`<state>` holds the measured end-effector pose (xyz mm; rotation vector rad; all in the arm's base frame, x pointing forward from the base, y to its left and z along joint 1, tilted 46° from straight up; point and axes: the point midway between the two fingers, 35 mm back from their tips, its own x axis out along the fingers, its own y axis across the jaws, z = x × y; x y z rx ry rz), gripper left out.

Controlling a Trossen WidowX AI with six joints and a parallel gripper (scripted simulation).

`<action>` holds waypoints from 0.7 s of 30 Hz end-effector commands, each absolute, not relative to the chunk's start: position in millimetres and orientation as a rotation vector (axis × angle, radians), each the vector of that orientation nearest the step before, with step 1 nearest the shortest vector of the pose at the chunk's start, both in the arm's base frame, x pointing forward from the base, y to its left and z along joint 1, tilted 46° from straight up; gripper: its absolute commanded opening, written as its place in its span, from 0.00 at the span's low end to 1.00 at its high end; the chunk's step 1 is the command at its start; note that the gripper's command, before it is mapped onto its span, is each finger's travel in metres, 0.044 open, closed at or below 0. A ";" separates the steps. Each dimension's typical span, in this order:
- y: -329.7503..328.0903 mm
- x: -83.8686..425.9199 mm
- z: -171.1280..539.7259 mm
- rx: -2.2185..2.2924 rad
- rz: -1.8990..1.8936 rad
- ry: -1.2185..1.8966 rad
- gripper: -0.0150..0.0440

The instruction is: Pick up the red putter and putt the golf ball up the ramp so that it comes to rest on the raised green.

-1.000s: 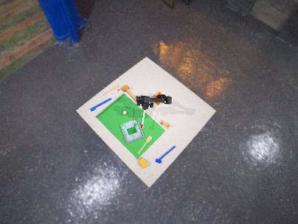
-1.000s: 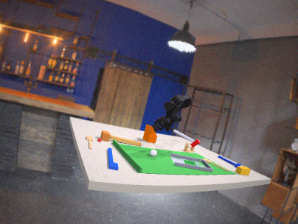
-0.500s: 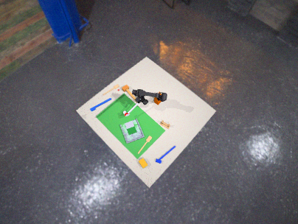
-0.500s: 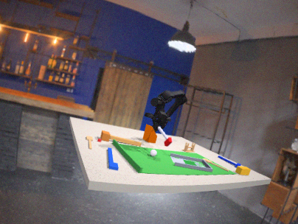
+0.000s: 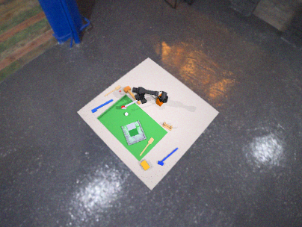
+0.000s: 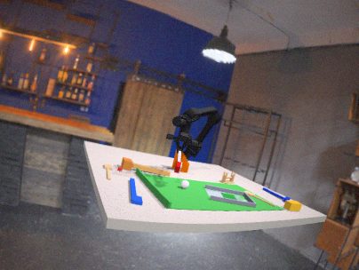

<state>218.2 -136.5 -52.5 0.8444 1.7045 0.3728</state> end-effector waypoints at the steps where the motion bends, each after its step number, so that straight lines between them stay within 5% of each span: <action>1: -129.1 217.7 -61.1 0.853 0.368 1.706 0.25; 21: -100.0 213.7 -89.4 0.854 0.369 1.705 0.25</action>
